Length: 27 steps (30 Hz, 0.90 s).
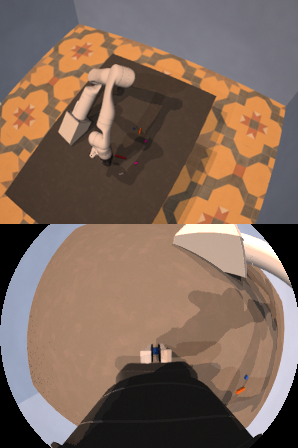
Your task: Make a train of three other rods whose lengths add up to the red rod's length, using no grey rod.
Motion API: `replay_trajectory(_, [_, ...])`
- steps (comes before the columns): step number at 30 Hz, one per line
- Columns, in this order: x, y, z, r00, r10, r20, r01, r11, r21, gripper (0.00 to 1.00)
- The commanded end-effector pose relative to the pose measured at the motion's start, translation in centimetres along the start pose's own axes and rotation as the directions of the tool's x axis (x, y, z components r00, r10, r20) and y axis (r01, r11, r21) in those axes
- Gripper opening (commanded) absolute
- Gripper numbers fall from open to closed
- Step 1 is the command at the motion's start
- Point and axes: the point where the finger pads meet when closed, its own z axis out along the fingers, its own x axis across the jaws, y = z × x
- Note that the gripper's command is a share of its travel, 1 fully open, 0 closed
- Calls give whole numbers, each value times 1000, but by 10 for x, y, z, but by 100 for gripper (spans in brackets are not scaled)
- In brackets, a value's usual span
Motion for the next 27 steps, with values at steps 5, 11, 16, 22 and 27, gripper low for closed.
replay_trajectory(5, [-5,4,-50,1000,-6,23,6,1000,-9,24])
replay_trajectory(11, [-5,4,-73,1000,-6,23,6,1000,-9,24])
replay_trajectory(16, [-5,4,-76,1000,-6,23,6,1000,-9,24])
replay_trajectory(22, [-5,4,-76,1000,-6,23,6,1000,-9,24])
replay_trajectory(27, [6,16,-77,999,-44,25,44,999,-11,24])
